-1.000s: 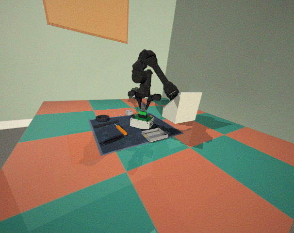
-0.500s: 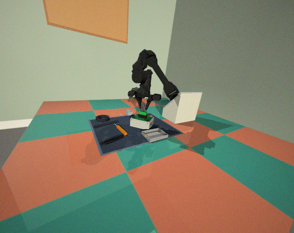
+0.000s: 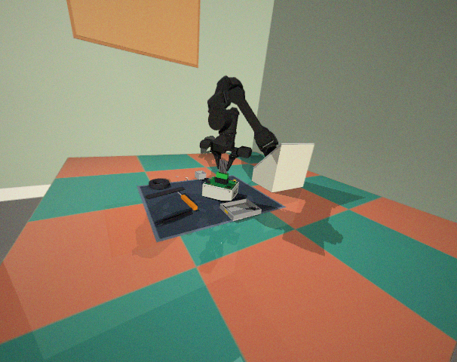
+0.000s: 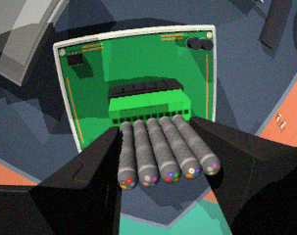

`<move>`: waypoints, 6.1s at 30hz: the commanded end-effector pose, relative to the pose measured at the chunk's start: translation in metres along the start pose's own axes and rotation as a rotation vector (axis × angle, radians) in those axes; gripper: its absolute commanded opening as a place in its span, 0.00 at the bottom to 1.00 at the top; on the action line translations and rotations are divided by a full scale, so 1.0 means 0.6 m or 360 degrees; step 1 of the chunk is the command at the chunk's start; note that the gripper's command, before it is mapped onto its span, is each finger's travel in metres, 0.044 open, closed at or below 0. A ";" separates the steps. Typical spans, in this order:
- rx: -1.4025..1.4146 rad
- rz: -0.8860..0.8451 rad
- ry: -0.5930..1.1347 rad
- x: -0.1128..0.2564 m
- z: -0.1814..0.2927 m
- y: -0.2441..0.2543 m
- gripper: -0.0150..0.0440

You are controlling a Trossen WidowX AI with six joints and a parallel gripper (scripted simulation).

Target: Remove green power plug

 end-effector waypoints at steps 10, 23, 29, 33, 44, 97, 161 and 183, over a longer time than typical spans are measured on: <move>0.0033 -0.0246 -0.0054 0.023 0.003 -0.025 0.25; 0.0031 0.0145 -0.0018 0.029 -0.001 0.019 0.25; 0.0032 -0.0057 -0.0037 0.029 0.001 -0.004 0.25; 0.0033 -0.0226 -0.0052 0.031 0.003 -0.023 0.25; 0.0032 -0.0066 -0.0038 0.035 0.002 -0.005 0.25; 0.0033 -0.0069 -0.0038 0.065 0.002 -0.006 0.25; 0.0032 -0.0054 -0.0036 0.013 0.001 -0.003 0.25; 0.0033 -0.0246 -0.0054 0.024 0.003 -0.025 0.25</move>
Point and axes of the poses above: the point midway between the two fingers, 35 mm back from their tips, its own x axis back along the fingers, its own y axis across the jaws, z = x × y, the point moved 2 cm from there along x, back along the fingers, and after that the axes turned 6 degrees about x, right-handed, at the moved point
